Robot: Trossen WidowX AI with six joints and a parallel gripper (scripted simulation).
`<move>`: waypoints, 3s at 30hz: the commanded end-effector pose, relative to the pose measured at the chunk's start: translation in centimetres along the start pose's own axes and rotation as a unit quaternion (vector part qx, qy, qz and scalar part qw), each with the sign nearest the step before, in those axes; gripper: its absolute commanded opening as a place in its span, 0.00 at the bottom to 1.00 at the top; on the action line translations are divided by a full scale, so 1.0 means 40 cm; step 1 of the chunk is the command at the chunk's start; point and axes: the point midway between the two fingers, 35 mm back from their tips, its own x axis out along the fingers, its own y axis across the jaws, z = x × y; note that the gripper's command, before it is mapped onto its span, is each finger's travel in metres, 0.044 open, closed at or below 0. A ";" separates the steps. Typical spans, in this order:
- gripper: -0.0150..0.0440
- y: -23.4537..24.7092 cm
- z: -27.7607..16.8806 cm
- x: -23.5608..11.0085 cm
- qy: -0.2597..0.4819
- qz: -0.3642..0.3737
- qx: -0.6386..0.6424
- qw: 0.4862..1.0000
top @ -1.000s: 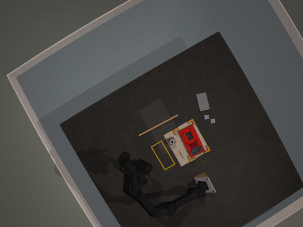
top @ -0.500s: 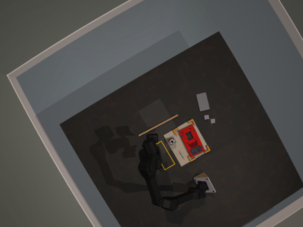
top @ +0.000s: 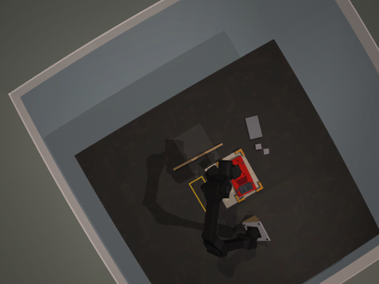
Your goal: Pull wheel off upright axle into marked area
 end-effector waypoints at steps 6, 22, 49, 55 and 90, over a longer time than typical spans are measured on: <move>0.76 0.003 -0.012 0.007 0.007 0.002 0.034 0.999; 0.76 0.014 -0.009 0.129 0.007 0.002 0.033 0.999; 0.34 0.019 -0.016 0.185 0.011 0.002 0.032 0.999; 0.25 0.019 -0.015 0.180 0.011 0.002 0.032 0.999; 0.25 0.018 -0.014 0.152 0.009 0.002 0.033 0.999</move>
